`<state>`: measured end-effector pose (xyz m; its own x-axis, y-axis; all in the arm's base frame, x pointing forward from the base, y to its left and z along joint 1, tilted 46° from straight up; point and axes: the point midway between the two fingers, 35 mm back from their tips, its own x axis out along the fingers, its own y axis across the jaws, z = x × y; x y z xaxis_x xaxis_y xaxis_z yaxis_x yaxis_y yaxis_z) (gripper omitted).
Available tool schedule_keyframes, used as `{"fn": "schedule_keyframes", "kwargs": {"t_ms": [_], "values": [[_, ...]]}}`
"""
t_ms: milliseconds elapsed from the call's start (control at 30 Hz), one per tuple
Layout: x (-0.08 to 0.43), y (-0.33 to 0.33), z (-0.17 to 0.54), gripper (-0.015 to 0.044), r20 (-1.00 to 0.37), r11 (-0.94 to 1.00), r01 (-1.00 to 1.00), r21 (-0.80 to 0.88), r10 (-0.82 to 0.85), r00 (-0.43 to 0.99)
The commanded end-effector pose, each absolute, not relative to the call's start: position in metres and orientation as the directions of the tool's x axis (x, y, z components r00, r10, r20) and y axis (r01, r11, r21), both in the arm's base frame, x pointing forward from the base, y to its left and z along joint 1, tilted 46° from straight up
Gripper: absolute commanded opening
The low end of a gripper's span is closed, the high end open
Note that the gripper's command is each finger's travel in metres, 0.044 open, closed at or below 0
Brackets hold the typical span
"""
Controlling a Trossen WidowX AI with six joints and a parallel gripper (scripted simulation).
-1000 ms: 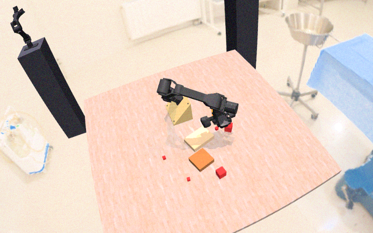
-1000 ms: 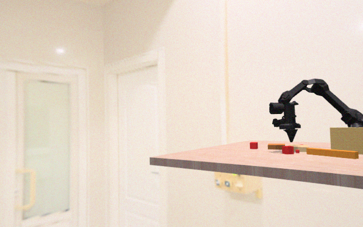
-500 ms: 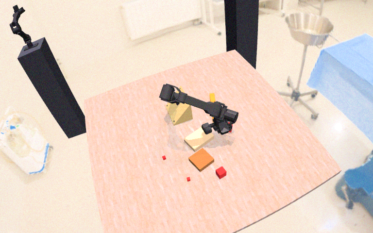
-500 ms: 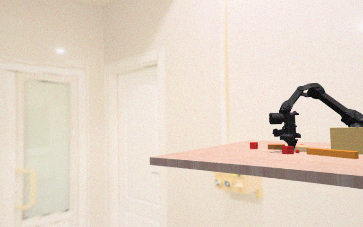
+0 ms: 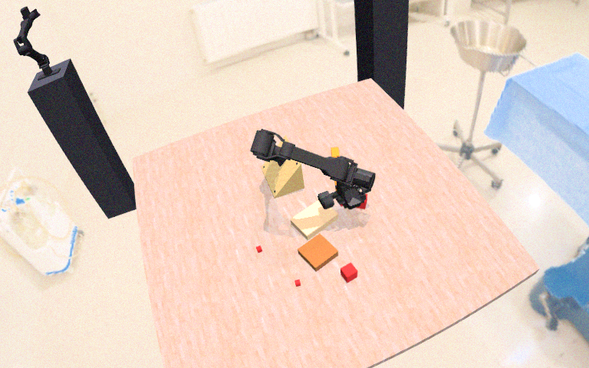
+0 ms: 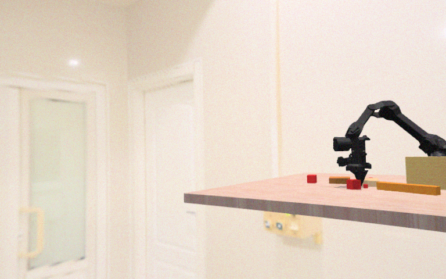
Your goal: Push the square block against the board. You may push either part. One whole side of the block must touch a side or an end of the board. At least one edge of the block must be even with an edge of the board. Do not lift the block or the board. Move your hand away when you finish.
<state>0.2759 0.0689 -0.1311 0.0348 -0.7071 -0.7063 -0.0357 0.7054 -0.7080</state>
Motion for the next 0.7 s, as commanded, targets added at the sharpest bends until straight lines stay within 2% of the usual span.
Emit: {"fn": "schedule_keyframes", "kwargs": {"t_ms": [0,667], "values": [[0.272,0.070,-0.132,0.0000,-0.709,0.709,-0.032,-0.705,-0.704,0.033],[0.252,0.070,-0.133,0.0000,-0.710,0.710,-0.033,-0.704,-0.703,0.032]]}}
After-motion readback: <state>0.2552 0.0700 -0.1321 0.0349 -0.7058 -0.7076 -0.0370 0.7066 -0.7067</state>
